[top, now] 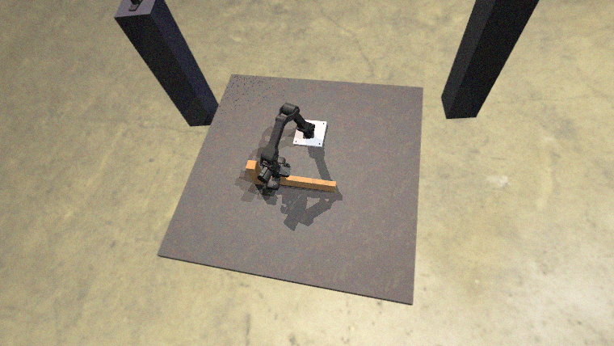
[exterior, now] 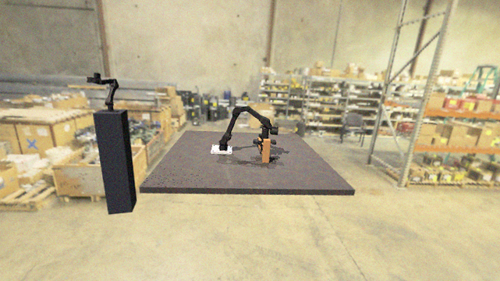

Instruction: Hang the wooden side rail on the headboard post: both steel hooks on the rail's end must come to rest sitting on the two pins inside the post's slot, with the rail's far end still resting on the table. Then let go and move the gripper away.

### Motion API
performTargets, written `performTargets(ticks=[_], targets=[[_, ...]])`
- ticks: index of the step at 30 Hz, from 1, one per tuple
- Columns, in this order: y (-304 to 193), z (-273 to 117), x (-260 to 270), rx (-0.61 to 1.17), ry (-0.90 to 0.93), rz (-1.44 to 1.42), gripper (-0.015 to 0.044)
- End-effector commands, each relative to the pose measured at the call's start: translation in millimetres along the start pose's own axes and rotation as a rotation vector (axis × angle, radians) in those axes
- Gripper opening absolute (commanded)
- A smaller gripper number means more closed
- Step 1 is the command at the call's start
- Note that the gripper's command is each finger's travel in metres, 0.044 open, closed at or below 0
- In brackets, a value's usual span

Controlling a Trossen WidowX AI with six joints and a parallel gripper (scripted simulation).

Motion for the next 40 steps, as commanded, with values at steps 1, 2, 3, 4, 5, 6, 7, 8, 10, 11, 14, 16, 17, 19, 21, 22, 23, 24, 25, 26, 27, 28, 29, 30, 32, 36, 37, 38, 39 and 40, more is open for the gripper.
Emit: performTargets(ticks=[1,2,3,4,5,6,7,8,10,11,14,16,17,19,21,22,23,24,25,26,27,28,29,30,32,36,37,38,39,40], targets=[[0,0,0,0.000,0.000,0.000,0.0210],[0,0,0,0.000,0.000,0.000,0.0236],[0,0,0,0.000,0.000,0.000,0.0263],[0,0,0,0.000,0.000,0.000,0.0289],[0,0,0,0.000,0.000,0.000,0.0315],[0,-2,0,0.000,0.000,0.000,0.0341],[0,-7,0,0.001,-0.001,0.001,0.0367],[0,-13,0,0.001,-0.002,0.002,0.0394],[0,-30,0,0.003,-0.004,0.004,0.0440],[0,-38,0,0.003,-0.004,0.004,0.0440],[0,-40,0,0.003,-0.005,0.005,0.0440],[0,-40,0,0.003,-0.005,0.005,0.0440],[0,-40,0,0.003,-0.005,0.005,0.0440],[0,-40,0,0.003,-0.005,0.005,0.0440],[3,-40,1,0.003,-0.005,0.005,0.0440],[7,-40,1,0.003,-0.005,0.005,0.0440],[12,-40,2,0.002,-0.005,0.005,0.0440],[20,-40,4,0.002,-0.004,0.005,0.0440],[27,-40,5,0.001,-0.004,0.005,0.0440],[30,-40,6,0.001,-0.004,0.005,0.0440],[30,-40,6,0.001,-0.004,0.005,0.0440],[30,-40,6,0.001,-0.004,0.005,0.0440],[30,-40,6,0.001,-0.004,0.005,0.0440],[30,-40,6,0.001,-0.004,0.005,0.0440],[28,-39,3,-0.002,-0.001,-0.005,0.0440],[28,-39,3,-0.002,-0.001,-0.005,0.0440],[28,-39,3,-0.002,-0.001,-0.005,0.0440],[28,-39,3,-0.002,-0.001,-0.005,0.0440],[28,-39,3,-0.002,-0.001,-0.005,0.0440],[28,-39,3,-0.002,-0.001,-0.005,0.0440]])
Point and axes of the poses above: the point midway between the two fingers, 35 mm back from their tips, its own z axis out along the fingers, its own x axis across the jaws, y = z × x, the point moved 7 cm from there along -z, back along the fingers, and after that the axes turned 11 degrees about z, right-handed, at the moved point
